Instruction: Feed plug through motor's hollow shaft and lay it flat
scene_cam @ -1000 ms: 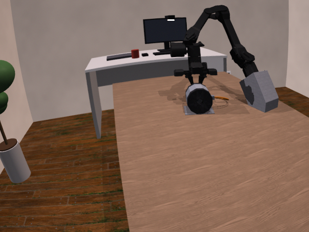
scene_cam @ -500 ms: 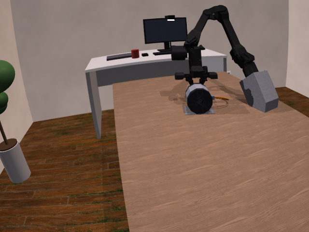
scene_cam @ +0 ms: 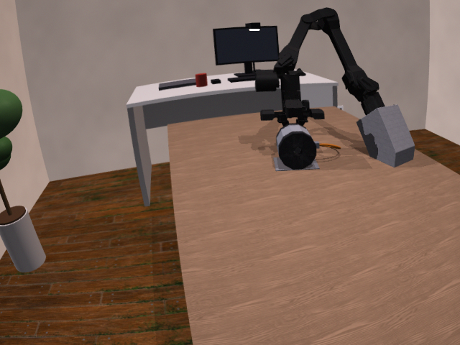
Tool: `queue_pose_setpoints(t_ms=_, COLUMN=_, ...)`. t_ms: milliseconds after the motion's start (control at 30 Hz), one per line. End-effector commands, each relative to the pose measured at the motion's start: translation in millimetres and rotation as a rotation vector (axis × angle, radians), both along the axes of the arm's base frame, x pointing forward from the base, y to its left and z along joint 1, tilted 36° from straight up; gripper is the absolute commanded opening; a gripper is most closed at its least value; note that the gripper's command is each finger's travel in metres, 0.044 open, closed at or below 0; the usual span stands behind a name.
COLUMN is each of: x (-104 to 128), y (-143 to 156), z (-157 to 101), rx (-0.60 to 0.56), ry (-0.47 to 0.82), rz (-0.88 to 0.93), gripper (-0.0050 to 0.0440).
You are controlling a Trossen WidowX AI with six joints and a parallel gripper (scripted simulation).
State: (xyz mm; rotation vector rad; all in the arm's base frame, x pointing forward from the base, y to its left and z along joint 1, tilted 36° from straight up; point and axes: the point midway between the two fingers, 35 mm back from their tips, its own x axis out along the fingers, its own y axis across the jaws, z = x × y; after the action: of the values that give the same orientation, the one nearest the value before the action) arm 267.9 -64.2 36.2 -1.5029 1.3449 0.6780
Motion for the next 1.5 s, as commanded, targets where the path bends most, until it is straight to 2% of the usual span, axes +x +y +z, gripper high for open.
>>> queue_pose_setpoints(t_ms=0, x=0.1, y=0.0, z=0.4, rx=0.000, ry=-0.001, rz=0.000, gripper=0.0047)
queue_pose_setpoints(t_ms=300, x=0.1, y=0.0, z=0.4, rx=0.000, ry=-0.001, rz=0.000, gripper=0.0000)
queue_pose_setpoints(t_ms=767, x=3.2, y=9.4, z=-1.2, rx=0.001, ry=0.005, rz=0.003, gripper=0.0000)
queue_pose_setpoints(t_ms=900, x=2.6, y=8.0, z=-0.5, rx=0.003, ry=0.001, rz=0.004, gripper=0.0096)
queue_pose_setpoints(t_ms=1067, x=2.3, y=8.2, z=1.7, rx=0.003, ry=0.001, rz=0.004, gripper=0.0100)
queue_pose_setpoints(t_ms=1200, x=-3.0, y=10.7, z=27.8, rx=0.001, ry=0.005, rz=0.003, gripper=0.0100)
queue_pose_setpoints(t_ms=1300, x=-3.0, y=10.7, z=27.8, rx=0.001, ry=0.005, rz=0.003, gripper=0.0100)
queue_pose_setpoints(t_ms=1467, x=-2.8, y=0.1, z=3.5, rx=0.001, ry=0.005, rz=0.003, gripper=0.0100)
